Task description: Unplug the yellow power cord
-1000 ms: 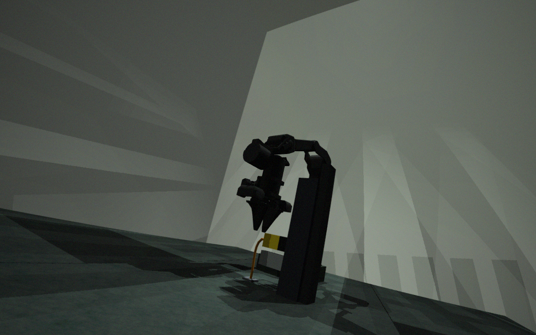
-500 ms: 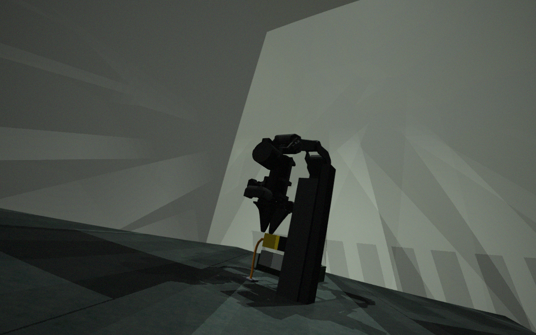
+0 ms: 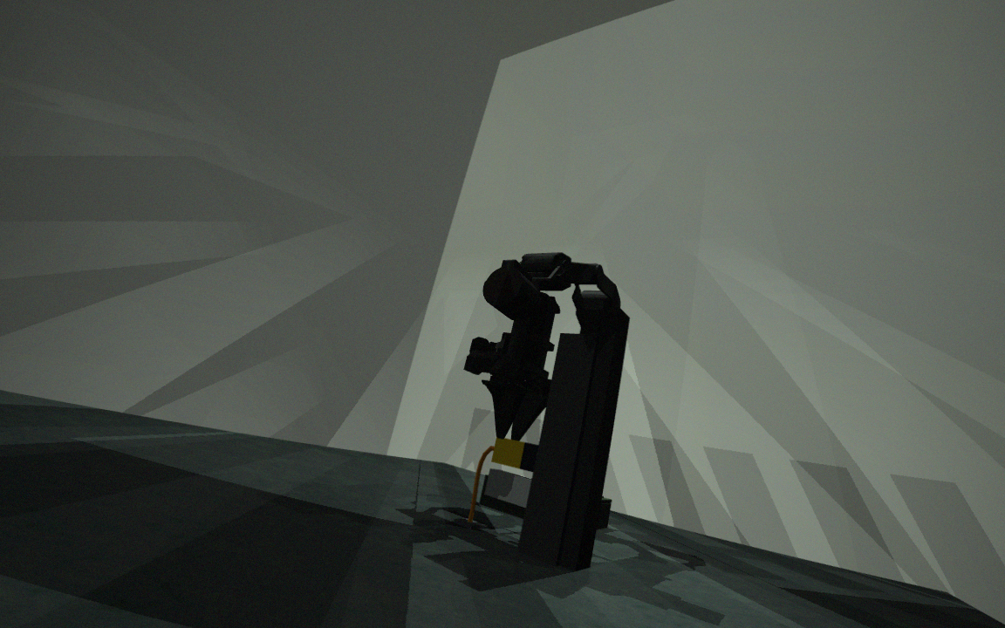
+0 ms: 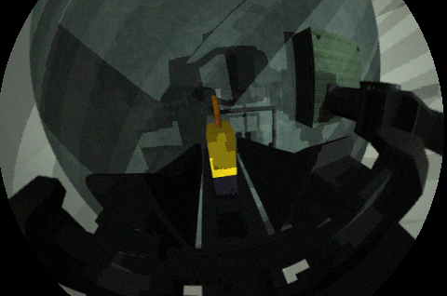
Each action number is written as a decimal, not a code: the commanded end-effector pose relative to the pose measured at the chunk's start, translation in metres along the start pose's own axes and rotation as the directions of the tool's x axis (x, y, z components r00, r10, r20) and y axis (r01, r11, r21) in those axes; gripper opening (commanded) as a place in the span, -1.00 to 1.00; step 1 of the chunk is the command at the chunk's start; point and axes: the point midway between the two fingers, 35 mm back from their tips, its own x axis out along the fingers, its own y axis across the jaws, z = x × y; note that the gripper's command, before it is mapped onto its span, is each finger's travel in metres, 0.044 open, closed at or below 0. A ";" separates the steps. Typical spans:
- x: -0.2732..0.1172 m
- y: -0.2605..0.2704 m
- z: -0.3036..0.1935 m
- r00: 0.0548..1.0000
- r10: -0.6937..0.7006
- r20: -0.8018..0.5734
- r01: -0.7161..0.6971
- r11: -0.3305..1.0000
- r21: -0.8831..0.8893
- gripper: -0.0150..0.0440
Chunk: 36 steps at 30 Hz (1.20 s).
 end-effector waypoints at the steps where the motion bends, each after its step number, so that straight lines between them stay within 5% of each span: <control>1: 0.007 -0.002 -0.001 1.000 -0.007 -0.003 0.007 1.000 0.005 0.05; 8: 0.010 -0.002 -0.001 1.000 -0.007 -0.003 0.007 1.000 0.005 0.05; 12: 0.007 -0.001 0.000 1.000 -0.002 0.000 0.002 1.000 0.000 -0.31; 20: 0.007 -0.001 0.000 1.000 -0.002 0.000 0.002 1.000 0.000 -0.49; 36: 0.007 0.002 0.022 1.000 -0.004 0.002 0.004 1.000 0.001 -0.49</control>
